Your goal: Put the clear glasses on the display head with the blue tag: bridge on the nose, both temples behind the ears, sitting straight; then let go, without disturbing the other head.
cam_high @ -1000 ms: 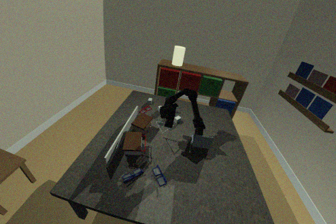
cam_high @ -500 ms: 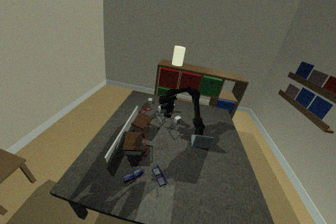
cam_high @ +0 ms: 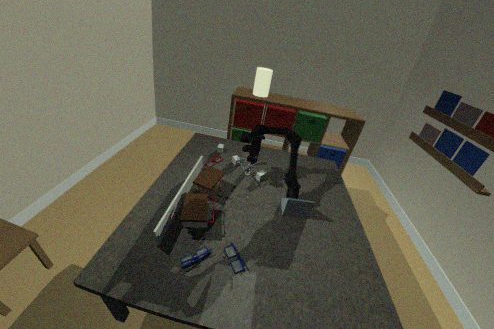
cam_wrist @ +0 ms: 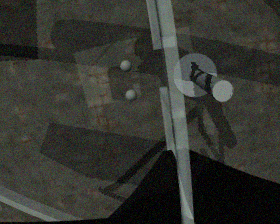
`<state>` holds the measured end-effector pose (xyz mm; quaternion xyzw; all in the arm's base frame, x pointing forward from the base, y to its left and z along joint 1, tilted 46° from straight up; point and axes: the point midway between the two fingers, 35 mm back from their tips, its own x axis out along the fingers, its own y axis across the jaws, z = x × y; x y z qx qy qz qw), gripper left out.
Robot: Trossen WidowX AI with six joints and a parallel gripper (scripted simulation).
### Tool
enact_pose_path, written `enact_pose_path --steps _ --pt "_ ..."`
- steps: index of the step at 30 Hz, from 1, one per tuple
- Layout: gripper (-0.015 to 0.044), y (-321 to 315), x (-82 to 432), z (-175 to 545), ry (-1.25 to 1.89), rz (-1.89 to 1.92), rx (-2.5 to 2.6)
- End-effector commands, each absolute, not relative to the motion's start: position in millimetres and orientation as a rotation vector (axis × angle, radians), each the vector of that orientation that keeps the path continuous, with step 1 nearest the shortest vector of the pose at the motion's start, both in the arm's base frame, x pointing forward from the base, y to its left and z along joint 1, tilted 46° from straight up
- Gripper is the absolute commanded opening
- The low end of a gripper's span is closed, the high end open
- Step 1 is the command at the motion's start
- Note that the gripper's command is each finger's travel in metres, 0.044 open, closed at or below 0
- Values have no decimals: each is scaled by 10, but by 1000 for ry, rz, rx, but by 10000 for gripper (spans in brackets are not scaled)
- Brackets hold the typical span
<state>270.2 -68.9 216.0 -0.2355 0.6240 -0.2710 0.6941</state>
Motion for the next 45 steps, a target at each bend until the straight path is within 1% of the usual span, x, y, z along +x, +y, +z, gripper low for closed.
enact_pose_path --steps 1,9,17,31,45 --pt "0 -871 2580 2358 1385 -616 -540" --pt "0 -1205 2252 2703 1382 -654 -566" --pt "0 -1254 2255 2667 1382 -654 -565" --pt "0 -1632 2283 2308 1379 -658 -568" --pt "0 -1676 2200 2337 1379 -658 -569"
